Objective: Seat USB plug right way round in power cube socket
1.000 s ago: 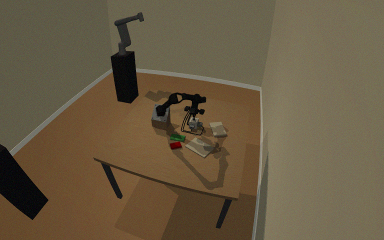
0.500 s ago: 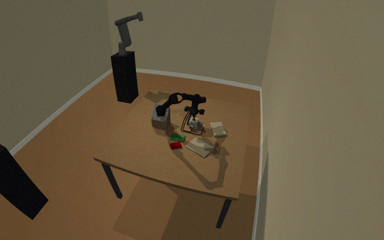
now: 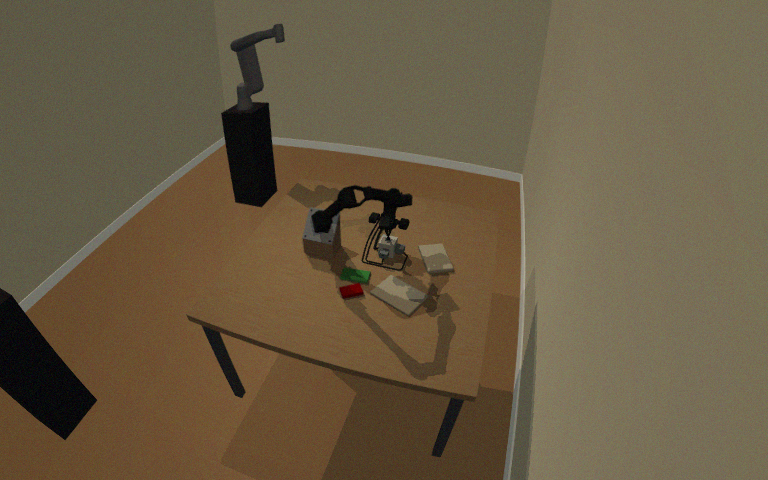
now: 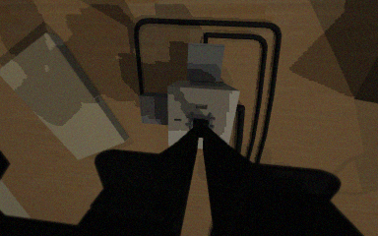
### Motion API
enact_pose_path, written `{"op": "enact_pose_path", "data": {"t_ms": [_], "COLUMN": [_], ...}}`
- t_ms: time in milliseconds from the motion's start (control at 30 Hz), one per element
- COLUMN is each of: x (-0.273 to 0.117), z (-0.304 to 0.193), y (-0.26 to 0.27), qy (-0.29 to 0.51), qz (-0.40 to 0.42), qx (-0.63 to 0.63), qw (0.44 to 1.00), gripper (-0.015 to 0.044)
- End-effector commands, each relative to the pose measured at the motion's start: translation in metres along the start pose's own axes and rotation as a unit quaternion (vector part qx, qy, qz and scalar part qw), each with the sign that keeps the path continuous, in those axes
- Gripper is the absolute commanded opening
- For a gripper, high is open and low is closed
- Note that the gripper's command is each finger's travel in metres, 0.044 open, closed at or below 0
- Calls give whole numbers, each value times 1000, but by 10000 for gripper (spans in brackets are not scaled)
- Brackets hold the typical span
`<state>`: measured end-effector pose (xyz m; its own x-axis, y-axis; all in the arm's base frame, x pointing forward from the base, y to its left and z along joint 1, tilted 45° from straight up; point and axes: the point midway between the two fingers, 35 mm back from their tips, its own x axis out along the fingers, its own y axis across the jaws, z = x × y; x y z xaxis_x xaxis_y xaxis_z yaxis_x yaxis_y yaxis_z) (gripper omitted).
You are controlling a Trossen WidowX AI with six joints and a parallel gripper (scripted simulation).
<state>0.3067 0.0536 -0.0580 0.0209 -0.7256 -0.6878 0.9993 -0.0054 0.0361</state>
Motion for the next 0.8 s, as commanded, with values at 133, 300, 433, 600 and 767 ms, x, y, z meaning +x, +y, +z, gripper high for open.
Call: {"op": "enact_pose_path", "data": {"t_ms": [133, 300, 433, 600, 767], "x": [2, 2, 3, 4, 4], "z": [1, 1, 1, 0, 0], "y": [0, 0, 0, 0, 0], "qy": [-2, -2, -2, -2, -2], "qz": [1, 1, 1, 1, 1], "qx": [-2, -2, -2, -2, -1], "qw": [1000, 1000, 1000, 1000, 1000], "gripper": [0, 0, 0, 0, 0]}}
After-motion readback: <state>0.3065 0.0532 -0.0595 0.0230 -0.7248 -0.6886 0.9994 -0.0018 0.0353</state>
